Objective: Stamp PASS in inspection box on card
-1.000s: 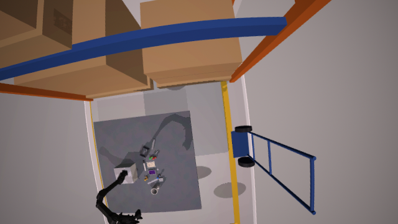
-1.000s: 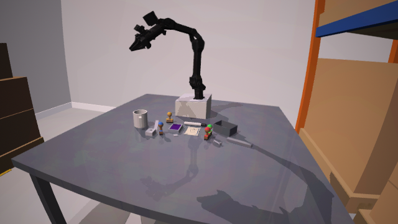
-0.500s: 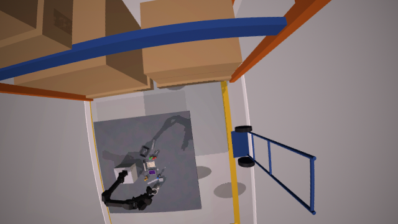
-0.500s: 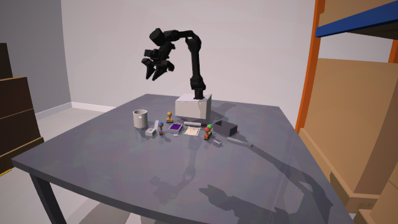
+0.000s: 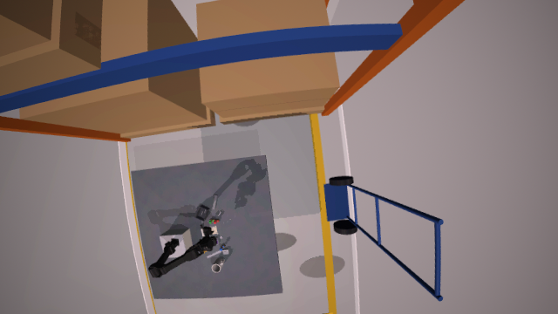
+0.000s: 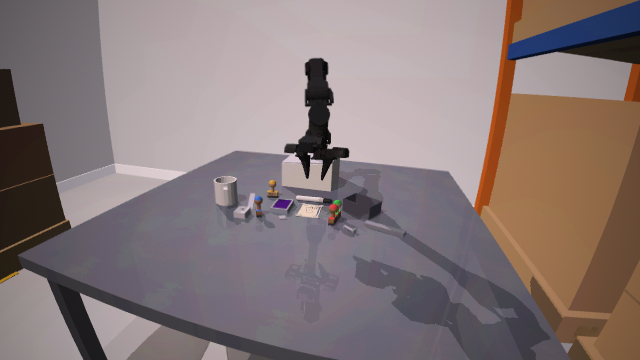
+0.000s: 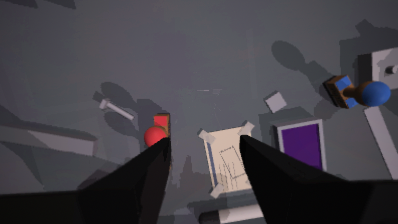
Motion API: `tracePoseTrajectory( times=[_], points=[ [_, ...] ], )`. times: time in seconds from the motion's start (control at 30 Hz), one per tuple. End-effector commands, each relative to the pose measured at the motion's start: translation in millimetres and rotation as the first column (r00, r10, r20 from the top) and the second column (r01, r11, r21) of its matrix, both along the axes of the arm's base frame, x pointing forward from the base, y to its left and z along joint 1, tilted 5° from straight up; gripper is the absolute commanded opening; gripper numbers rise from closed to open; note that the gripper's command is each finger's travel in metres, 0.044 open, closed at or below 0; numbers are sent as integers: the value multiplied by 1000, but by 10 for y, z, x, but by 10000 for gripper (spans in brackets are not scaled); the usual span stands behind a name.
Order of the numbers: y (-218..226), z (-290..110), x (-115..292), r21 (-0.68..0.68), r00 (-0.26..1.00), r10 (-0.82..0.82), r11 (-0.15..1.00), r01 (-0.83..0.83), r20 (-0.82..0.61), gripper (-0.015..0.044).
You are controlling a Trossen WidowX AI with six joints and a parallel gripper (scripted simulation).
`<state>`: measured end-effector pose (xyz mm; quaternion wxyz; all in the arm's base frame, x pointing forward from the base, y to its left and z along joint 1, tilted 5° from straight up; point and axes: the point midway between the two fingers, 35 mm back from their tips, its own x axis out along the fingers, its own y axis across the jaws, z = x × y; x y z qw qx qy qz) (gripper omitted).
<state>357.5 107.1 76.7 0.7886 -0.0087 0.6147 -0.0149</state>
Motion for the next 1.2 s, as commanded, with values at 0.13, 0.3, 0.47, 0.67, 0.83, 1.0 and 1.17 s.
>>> tracePoseTrajectory(
  times=[0.13,0.3,0.47,0.67,0.83,1.0,1.17],
  points=[
    [580,-607,-646,-29,977,97,994,-105,-189,214],
    [573,-625,-598,-30,977,98,994,-106,-191,214],
    [573,-696,-587,-30,977,98,994,-106,-191,214],
    [570,-794,-573,-30,977,98,994,-106,-191,214],
    [566,-875,-563,-30,977,98,994,-106,-191,214],
    [562,-956,-555,-30,977,98,994,-106,-191,214],
    [556,-1037,-549,-30,977,98,994,-106,-191,214]
  ],
)
